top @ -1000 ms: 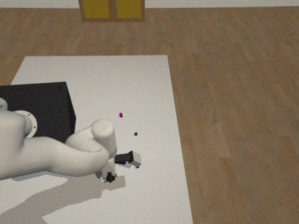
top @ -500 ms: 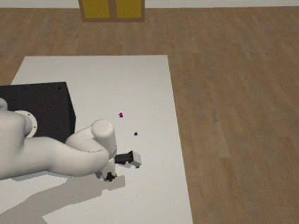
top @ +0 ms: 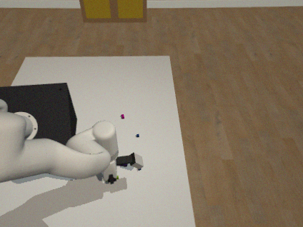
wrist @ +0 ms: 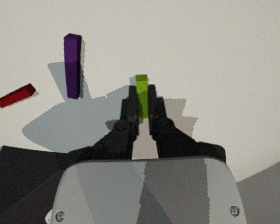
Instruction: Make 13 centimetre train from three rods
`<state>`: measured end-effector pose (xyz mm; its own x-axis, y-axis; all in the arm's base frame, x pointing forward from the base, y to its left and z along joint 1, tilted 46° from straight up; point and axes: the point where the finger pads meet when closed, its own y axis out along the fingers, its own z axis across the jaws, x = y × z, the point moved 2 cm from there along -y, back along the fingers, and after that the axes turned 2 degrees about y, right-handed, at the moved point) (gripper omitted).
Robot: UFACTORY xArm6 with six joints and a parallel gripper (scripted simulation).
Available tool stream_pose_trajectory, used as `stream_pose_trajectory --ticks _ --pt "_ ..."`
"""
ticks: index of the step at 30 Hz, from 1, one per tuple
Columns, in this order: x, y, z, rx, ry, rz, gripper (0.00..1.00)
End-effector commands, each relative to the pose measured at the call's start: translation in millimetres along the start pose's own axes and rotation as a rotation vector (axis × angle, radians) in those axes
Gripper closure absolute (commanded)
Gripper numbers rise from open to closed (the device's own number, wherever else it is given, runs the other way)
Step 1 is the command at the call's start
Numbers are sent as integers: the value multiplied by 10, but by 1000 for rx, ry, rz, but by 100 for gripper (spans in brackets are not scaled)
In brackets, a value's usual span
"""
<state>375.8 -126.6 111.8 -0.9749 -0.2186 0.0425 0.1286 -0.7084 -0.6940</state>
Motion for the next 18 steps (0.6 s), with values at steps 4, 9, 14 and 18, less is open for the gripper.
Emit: stream_pose_trajectory --ticks 4,9,14,18 --pt "-9 -7 3 0 1 2 96" --pt "-9 -7 3 0 1 2 96" --pt "-9 -21 4 0 1 2 96" --pt "-9 -144 4 0 1 2 96"
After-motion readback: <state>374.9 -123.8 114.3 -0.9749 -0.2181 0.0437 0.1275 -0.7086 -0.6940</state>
